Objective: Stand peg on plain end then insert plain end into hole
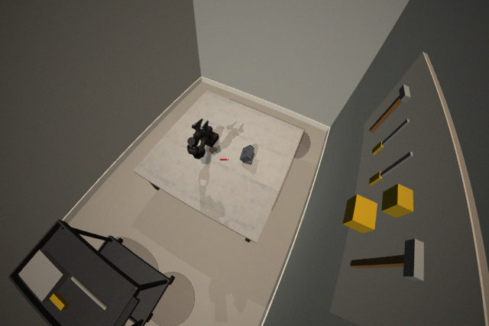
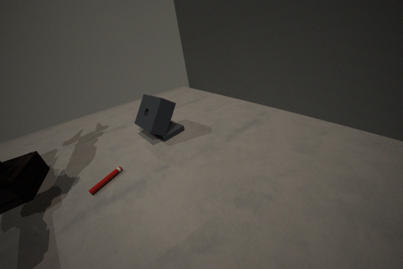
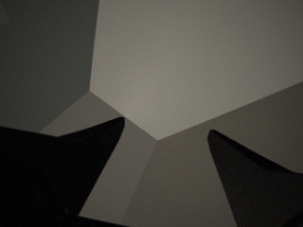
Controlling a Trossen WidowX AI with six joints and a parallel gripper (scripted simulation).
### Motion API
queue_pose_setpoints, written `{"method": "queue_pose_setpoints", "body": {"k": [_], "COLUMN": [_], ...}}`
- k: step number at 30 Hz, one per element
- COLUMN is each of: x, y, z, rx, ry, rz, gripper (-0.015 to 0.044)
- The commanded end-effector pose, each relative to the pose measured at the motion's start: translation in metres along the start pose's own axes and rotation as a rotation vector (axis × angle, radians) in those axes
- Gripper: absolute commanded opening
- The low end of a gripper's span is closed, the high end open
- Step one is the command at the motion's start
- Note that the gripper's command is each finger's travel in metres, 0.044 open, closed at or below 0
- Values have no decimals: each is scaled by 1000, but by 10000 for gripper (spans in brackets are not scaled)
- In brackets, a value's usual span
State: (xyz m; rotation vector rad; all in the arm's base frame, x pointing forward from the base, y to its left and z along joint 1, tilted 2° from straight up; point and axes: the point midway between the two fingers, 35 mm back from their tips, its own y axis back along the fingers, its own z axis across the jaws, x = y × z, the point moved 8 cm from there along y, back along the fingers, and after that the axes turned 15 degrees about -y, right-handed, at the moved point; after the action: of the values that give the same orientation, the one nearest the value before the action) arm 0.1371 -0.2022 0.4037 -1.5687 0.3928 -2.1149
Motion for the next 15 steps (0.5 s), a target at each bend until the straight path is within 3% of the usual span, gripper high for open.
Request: {"method": "queue_pose_setpoints", "body": {"k": [1, 10, 15], "x": [0, 5, 15], "y": [0, -24, -58], "z": [0, -19, -40], "rx": [0, -17, -41], "ry": [3, 121, 187], "rz": [-2, -108, -218], "gripper": [426, 440, 440]}}
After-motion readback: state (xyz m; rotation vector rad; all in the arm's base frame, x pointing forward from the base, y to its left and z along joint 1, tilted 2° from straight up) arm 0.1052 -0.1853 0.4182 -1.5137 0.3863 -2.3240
